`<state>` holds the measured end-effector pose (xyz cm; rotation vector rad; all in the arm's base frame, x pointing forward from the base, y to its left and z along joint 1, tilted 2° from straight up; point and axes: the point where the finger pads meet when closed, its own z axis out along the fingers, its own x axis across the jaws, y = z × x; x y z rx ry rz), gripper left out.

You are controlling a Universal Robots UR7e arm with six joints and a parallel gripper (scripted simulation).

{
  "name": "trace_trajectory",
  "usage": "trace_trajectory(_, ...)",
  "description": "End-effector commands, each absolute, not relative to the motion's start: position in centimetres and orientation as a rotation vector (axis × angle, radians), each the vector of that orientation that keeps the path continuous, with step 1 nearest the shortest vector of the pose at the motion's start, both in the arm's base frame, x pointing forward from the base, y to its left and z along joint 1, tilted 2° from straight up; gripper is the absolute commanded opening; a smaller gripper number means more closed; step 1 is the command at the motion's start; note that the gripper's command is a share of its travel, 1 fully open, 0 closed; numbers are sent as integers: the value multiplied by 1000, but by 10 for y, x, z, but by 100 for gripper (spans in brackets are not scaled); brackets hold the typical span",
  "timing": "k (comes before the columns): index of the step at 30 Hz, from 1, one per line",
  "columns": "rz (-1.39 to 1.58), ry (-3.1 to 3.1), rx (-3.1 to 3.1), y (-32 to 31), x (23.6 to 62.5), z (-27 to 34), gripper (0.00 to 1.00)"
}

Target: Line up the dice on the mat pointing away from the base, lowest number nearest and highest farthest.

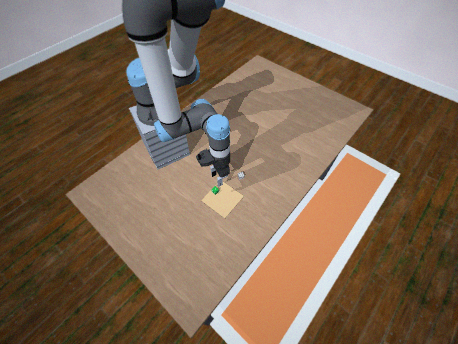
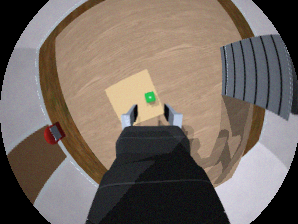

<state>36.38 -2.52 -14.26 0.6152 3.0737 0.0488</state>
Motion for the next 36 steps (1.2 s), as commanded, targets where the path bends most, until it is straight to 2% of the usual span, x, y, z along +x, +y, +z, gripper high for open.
trace_trajectory(1, 50, 3035, 791, -19, 366, -143, 100)
trace_trajectory(36, 50, 2535, 1866, 33, 380, -146, 100)
